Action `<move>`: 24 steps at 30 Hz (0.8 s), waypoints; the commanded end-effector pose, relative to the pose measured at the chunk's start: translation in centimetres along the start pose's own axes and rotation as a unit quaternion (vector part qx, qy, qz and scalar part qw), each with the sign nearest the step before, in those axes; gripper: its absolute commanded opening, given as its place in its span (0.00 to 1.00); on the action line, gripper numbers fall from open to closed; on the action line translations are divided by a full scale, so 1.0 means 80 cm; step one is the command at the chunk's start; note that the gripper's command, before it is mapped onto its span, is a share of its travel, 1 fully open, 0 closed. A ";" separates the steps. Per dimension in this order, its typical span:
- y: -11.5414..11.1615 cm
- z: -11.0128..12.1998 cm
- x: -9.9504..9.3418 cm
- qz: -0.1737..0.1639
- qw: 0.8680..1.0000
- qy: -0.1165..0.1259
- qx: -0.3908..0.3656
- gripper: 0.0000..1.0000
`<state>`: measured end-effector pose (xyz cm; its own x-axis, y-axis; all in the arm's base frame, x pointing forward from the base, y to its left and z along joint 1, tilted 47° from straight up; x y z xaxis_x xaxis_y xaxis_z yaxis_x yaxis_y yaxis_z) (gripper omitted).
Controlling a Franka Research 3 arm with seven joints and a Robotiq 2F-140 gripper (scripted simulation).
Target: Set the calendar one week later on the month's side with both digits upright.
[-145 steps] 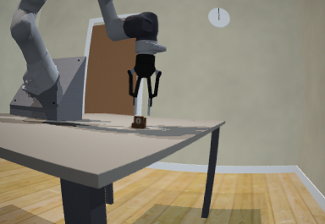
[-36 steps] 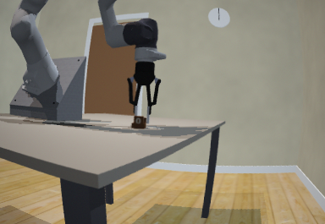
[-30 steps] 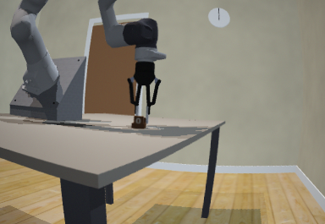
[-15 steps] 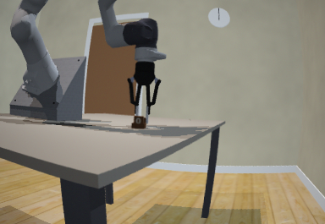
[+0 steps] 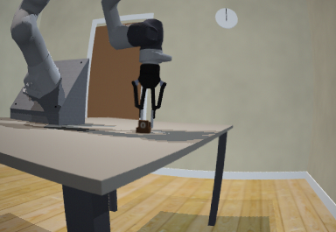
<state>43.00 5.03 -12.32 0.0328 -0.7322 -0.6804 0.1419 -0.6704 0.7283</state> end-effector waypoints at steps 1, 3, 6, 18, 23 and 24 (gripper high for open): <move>0.000 0.000 -0.003 0.000 1.000 0.001 0.003 0.17; 0.000 0.000 -0.011 0.000 1.000 0.001 0.003 0.17; 0.000 0.000 -0.030 0.000 1.000 0.001 0.003 0.17; 0.000 0.000 -0.115 0.000 1.000 0.001 0.003 0.17; 0.000 0.000 -0.124 0.000 1.000 0.001 0.003 0.17; 0.000 0.000 -0.124 0.000 1.000 0.001 0.003 0.17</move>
<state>43.02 12.66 -5.87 0.0470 -0.7182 -0.6942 0.1187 -0.6860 0.7178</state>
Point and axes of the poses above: the point where the finger pads meet when closed, its own x axis out along the fingers, its own z axis across the jaws, y = z × x, the point moved 6 cm from there along -x, back along the fingers, and after that the axes turned 6 degrees about x, right-handed, at the moved point
